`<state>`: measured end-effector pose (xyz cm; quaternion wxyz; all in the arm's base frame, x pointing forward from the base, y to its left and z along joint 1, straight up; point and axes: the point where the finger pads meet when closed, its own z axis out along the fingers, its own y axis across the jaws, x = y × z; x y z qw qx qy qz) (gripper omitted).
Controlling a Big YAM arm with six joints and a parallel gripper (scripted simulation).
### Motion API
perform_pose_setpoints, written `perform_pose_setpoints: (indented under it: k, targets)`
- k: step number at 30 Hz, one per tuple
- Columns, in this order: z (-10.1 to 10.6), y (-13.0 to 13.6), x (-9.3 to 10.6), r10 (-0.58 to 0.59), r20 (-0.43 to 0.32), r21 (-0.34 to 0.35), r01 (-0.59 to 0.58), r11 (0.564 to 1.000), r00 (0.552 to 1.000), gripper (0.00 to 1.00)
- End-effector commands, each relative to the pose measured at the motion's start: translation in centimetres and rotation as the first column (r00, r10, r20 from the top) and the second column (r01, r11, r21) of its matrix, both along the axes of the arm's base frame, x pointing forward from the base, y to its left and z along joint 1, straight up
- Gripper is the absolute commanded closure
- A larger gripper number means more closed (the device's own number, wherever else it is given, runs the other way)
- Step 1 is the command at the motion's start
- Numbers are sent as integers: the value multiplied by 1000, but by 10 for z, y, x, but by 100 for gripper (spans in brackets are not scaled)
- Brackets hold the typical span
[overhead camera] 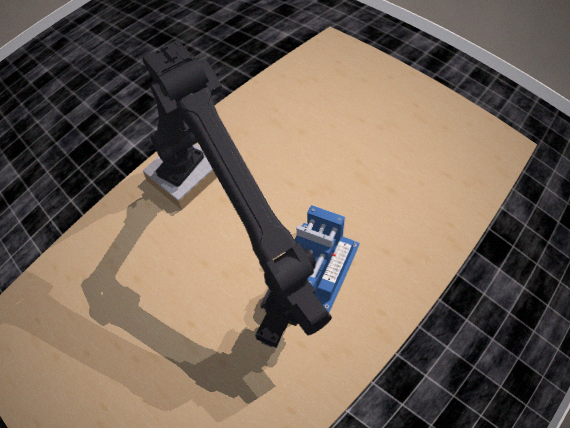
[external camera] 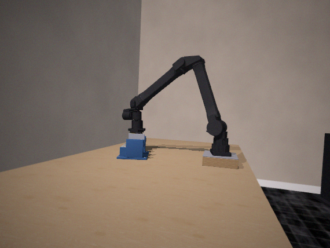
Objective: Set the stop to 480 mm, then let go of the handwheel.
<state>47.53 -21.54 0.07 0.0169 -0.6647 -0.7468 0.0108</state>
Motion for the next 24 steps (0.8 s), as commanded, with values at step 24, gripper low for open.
perform_pose_setpoints:
  k: [24]
  targets:
    - [55, 1, 56, 9, 104, -32, -6, 999, 995, 94]
